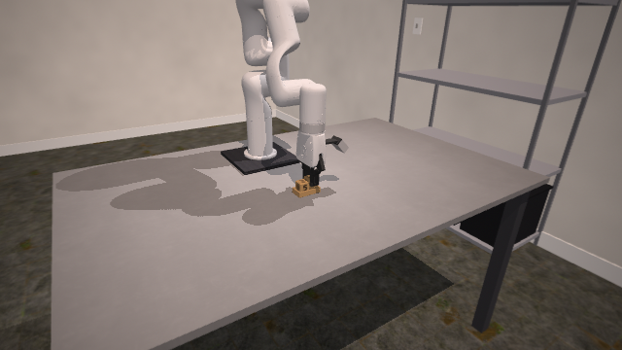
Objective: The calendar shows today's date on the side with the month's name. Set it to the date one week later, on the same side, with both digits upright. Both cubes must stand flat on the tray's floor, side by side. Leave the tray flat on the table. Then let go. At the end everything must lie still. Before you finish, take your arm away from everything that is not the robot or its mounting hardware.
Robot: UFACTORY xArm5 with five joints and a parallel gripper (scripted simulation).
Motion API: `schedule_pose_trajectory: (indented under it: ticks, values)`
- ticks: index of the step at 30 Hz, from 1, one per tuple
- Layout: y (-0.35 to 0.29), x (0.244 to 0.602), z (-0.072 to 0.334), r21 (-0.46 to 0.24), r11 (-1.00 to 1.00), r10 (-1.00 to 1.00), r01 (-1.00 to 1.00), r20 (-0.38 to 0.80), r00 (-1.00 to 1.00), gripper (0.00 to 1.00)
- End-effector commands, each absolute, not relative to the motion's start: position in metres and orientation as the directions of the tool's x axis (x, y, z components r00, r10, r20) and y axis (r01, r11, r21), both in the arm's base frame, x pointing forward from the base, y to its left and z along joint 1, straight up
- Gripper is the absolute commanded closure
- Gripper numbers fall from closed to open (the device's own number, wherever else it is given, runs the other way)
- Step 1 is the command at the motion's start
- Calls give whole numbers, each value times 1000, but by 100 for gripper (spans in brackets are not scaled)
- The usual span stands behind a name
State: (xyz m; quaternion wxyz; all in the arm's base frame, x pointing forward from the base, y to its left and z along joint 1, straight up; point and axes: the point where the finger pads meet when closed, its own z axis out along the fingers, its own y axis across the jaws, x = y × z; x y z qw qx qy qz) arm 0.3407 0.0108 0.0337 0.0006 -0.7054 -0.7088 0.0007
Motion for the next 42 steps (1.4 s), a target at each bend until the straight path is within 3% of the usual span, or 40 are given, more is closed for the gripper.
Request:
schedule_pose_trajectory:
  ticks: [1,42]
  values:
    - [11,342,33,1,5,1000,1000,0,-5,71]
    - [11,342,29,1,5,1000,1000,0,-5,71]
